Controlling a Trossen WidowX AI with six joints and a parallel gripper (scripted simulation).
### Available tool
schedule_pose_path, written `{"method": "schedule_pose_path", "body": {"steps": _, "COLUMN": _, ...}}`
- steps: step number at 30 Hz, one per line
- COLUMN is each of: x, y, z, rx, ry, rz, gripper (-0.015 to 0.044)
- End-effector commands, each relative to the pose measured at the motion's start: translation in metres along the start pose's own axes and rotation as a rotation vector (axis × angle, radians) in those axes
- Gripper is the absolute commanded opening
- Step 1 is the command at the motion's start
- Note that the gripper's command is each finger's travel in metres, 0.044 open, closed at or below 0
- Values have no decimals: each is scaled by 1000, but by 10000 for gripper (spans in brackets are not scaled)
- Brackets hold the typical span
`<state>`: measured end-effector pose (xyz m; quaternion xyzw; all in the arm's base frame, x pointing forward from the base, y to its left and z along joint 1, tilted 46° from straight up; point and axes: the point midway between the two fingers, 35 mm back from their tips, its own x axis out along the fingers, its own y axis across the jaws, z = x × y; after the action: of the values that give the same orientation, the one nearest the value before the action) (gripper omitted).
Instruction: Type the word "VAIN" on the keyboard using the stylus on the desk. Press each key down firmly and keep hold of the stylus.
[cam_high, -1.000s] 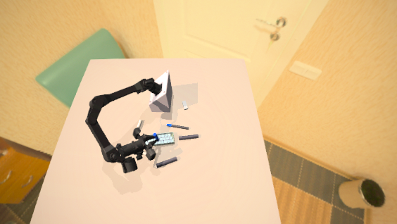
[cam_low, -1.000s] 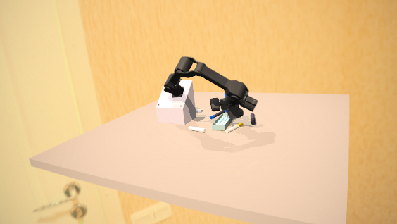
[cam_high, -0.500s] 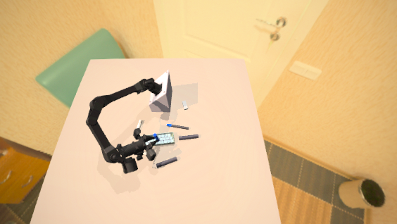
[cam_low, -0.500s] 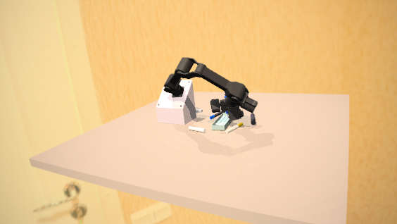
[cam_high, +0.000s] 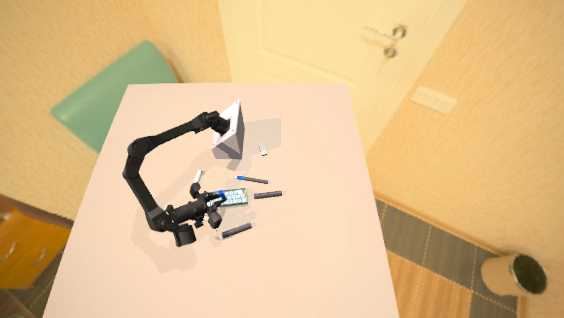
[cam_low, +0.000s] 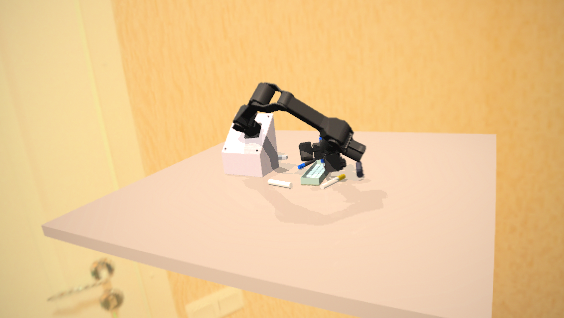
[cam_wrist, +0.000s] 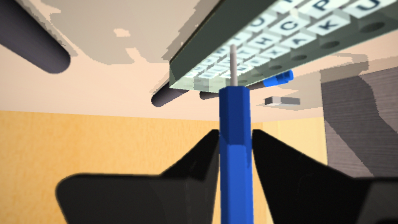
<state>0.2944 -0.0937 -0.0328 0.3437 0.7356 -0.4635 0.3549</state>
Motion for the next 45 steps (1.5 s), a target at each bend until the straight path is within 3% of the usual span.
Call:
{"method": "schedule_pose_path", "body": {"steps": 1, "x": 1, "y": 0, "z": 3, "rx": -6, "ry": -4, "rz": 1, "gripper": 81}}
{"method": "schedule_pose_path", "body": {"steps": 26, "x": 3, "y": 0, "z": 7, "rx": -6, "ry": -4, "rz": 1, "gripper": 81}}
{"method": "schedule_pose_path", "body": {"steps": 35, "x": -14, "y": -1, "z": -25, "rx": -7, "ry": -3, "rz": 1, "gripper": 81}}
{"method": "schedule_pose_path", "body": {"steps": 45, "x": -13, "y": -1, "z": -23, "rx": -13, "ry": -7, "rz": 2, "gripper": 84}}
